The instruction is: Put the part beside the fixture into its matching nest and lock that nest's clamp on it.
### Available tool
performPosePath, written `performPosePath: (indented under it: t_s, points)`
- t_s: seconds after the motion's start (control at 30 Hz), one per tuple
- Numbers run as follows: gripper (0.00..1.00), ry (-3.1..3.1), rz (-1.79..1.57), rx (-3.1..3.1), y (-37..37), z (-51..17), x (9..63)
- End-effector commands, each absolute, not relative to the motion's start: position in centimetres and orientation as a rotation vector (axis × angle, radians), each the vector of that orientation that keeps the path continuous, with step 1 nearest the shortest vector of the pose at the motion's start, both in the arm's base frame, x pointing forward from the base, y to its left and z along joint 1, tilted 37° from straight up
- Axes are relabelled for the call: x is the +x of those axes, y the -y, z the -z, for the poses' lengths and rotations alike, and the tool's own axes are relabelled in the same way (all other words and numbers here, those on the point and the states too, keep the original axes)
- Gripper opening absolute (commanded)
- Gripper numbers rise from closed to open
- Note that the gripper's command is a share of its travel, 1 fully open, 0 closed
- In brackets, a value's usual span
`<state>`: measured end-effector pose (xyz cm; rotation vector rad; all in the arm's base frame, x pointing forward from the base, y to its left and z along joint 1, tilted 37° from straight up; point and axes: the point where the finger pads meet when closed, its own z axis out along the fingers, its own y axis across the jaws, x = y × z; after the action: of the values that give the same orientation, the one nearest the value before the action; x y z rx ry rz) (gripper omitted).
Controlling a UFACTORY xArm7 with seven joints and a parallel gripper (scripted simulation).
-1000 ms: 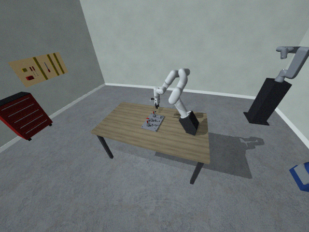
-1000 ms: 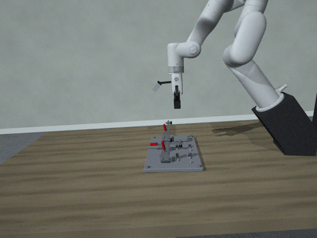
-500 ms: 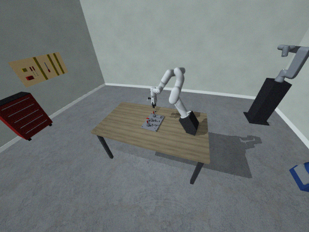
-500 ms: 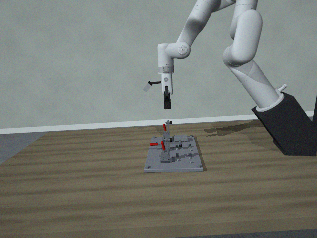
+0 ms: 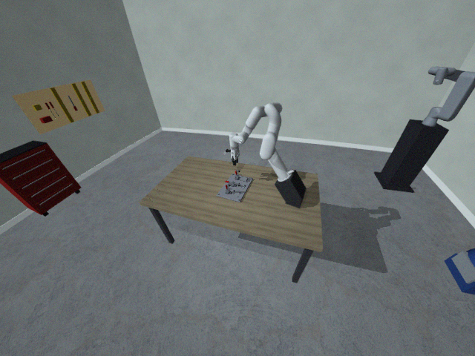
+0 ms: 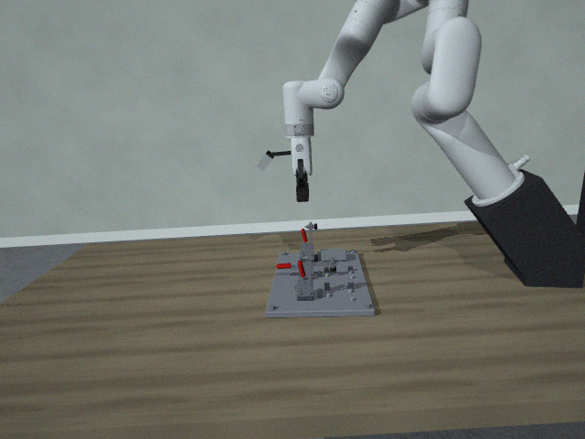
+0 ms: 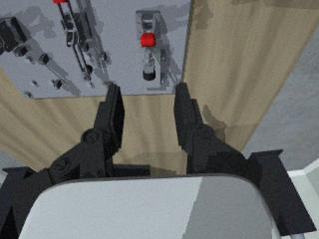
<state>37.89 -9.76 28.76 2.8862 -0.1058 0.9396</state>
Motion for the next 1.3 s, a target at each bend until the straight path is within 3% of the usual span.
performPosePath:
  t_s: [0.0, 1.27]
  points:
    - [0.47, 0.106, -0.944, 2.884, 9.8, -28.8, 38.0]
    - [0.47, 0.106, -0.944, 2.884, 10.8, -22.0, 43.0]
